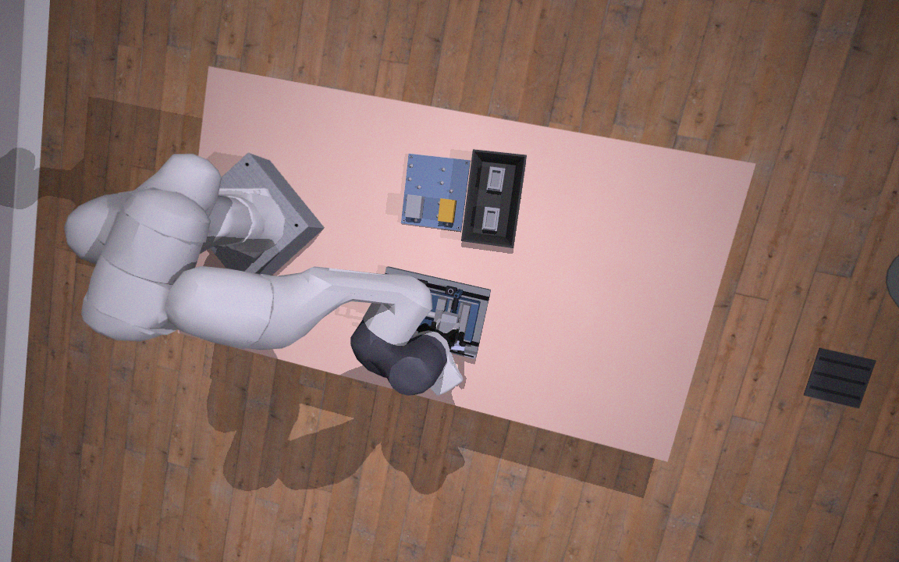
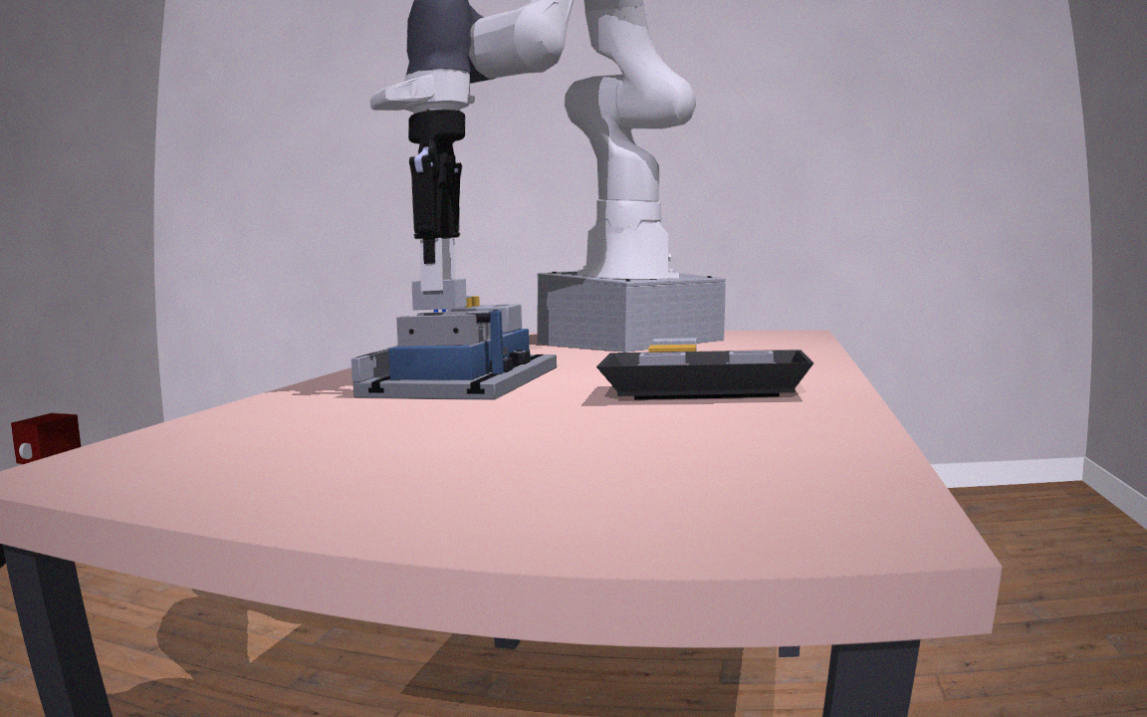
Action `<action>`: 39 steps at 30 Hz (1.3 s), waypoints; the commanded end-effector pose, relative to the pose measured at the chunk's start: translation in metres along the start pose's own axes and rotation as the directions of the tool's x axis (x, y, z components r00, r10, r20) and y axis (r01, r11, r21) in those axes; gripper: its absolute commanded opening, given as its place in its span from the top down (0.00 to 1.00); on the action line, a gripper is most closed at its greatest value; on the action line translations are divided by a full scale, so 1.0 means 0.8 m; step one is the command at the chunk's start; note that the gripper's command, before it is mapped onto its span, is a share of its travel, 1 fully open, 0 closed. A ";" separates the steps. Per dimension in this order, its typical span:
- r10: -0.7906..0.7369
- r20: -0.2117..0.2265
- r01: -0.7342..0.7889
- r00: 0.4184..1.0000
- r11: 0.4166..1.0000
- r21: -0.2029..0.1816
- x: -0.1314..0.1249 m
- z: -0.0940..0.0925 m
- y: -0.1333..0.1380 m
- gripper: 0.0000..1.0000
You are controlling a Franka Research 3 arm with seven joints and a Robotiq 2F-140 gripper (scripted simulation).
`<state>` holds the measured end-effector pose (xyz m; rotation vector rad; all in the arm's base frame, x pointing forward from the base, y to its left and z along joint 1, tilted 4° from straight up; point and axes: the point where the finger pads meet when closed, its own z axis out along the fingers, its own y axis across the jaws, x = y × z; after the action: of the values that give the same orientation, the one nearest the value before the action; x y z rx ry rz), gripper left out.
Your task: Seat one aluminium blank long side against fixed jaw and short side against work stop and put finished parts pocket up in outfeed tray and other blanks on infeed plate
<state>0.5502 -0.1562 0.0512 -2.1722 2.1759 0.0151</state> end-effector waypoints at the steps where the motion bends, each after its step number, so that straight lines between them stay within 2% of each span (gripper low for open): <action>1: -0.001 0.001 0.001 1.000 1.000 0.004 0.000 0.000 -0.001 1.00; 39: 0.001 0.001 -0.001 1.000 1.000 0.004 -0.001 0.001 0.000 1.00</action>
<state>0.5496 -0.1559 0.0503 -2.1724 2.1758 0.0147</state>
